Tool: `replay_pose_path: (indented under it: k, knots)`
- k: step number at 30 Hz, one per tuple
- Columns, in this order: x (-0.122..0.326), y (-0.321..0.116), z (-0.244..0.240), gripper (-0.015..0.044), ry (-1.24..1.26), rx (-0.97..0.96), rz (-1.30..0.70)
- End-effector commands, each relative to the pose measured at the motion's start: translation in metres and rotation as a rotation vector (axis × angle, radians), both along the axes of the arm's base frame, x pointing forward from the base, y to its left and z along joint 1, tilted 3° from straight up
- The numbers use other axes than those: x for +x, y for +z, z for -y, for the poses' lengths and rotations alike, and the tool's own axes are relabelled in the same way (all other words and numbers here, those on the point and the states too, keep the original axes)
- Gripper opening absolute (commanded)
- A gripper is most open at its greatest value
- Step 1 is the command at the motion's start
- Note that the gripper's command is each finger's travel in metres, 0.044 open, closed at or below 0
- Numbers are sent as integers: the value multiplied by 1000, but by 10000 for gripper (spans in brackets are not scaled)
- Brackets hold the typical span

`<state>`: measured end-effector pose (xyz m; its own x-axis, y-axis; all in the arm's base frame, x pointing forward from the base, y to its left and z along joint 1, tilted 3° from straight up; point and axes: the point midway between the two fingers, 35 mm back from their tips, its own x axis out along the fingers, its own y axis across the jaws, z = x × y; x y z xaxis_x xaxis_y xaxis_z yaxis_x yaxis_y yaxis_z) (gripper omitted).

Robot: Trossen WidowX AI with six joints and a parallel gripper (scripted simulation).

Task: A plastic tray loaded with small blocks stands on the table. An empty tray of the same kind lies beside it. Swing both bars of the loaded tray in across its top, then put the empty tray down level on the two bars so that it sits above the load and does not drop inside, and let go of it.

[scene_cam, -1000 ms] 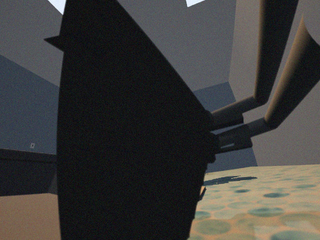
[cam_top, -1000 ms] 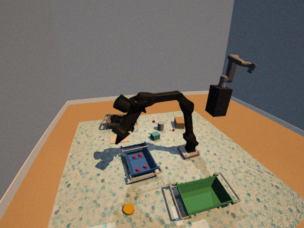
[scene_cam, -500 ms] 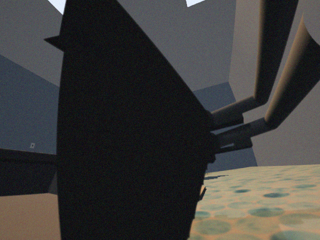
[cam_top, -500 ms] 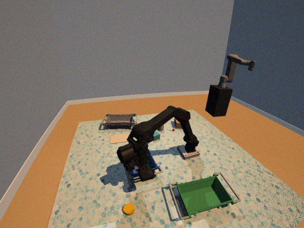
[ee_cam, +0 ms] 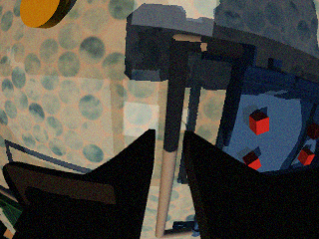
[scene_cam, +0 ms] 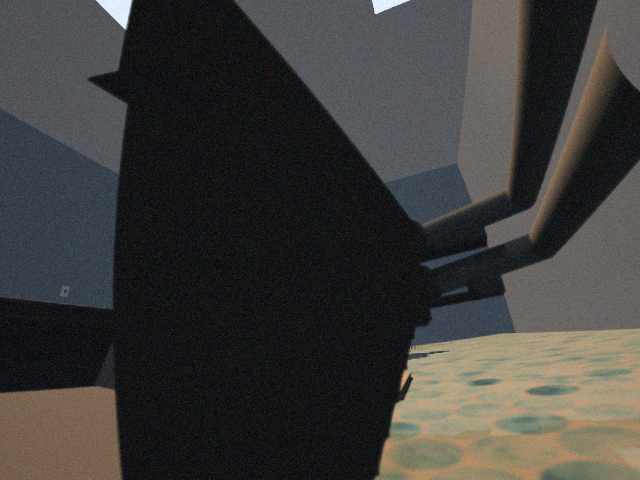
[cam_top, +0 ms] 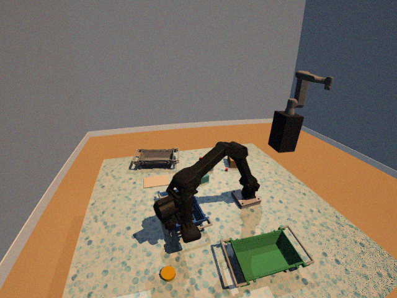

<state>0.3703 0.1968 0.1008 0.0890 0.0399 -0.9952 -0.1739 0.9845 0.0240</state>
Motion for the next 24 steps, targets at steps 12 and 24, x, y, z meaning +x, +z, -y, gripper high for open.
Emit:
replay_pose_path:
  k: [12,24]
  knots:
    - [1,-4,11,86,5,-6,-2]
    - [5,12,41,86,5,-9,-1]
